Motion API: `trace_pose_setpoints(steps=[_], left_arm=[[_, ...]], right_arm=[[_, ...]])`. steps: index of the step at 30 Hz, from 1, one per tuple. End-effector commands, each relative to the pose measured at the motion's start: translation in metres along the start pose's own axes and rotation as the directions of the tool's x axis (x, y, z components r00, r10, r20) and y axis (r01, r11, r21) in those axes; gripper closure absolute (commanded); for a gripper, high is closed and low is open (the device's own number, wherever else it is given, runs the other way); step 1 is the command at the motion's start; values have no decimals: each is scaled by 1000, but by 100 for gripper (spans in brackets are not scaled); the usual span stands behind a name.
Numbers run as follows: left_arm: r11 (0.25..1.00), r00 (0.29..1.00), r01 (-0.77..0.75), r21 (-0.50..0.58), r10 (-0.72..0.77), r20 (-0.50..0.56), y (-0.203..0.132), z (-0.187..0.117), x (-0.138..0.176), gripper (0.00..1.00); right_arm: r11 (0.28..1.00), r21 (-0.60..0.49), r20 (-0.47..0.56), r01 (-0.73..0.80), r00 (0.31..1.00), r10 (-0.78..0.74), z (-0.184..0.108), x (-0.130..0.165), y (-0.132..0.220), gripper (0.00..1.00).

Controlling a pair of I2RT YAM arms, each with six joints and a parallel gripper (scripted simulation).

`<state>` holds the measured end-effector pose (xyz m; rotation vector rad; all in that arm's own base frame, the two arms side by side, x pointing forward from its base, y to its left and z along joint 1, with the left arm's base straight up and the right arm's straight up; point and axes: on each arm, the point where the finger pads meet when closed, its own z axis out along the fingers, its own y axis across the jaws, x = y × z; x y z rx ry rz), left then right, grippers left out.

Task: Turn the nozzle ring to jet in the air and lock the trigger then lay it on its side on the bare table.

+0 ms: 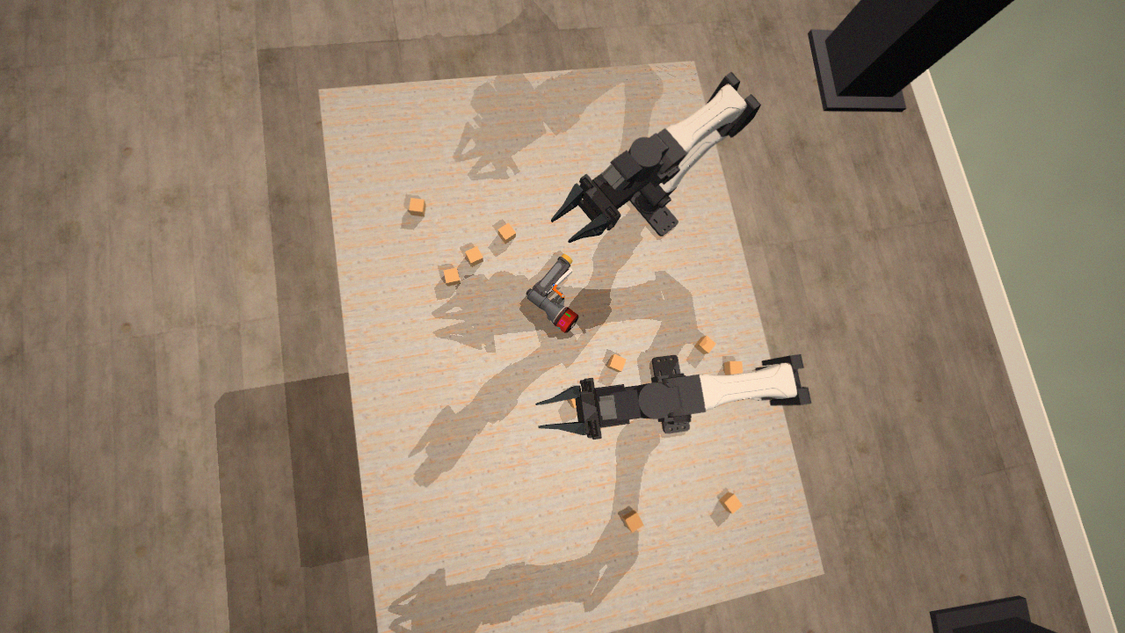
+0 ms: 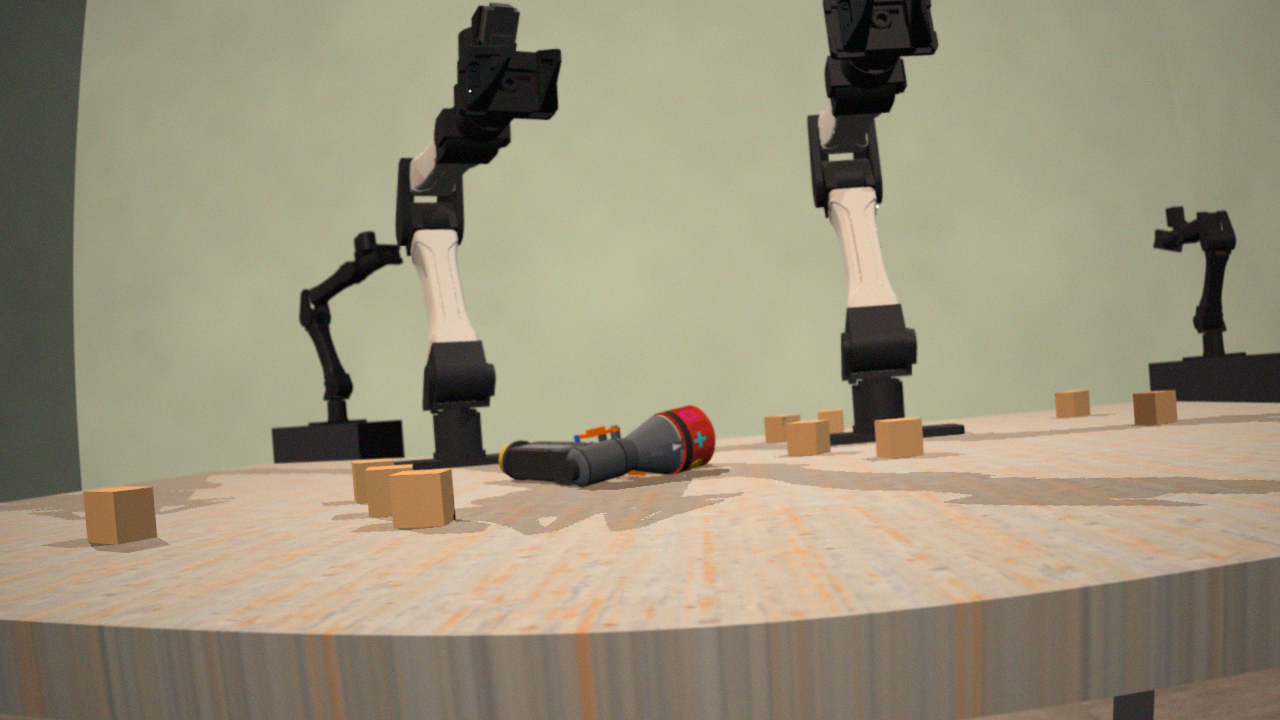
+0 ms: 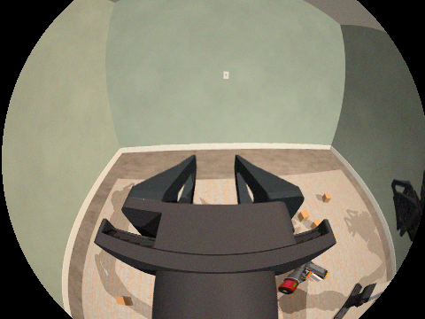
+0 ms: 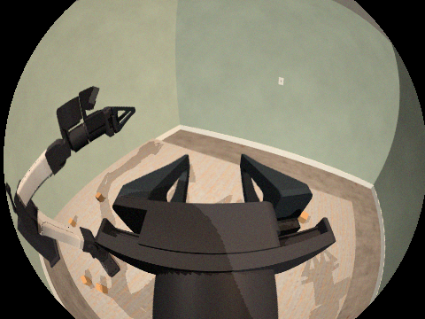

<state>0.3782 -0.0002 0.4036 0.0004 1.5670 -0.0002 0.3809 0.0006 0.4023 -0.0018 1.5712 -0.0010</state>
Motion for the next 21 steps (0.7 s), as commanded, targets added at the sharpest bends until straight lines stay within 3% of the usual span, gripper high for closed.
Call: trace_pose_setpoints(steps=[1,7,8,21], left_arm=[[1000,1000,-7,3,7,20,-1,1,-6,63],[1000,1000,-7,3,7,20,-1,1,-6,63],[1000,1000,-7,3,7,20,-1,1,-6,63],[1000,1000,-7,3,7,20,-1,1,-6,63]], right_arm=[[1000,4,91,9,996,-10,-11,-35,1,50],[1000,3,56,6,998,-6,-4,-20,0,50],[1000,2,75,9,997,-9,-5,-30,1,50],[1000,2,75,9,997,-9,-5,-30,1,50]])
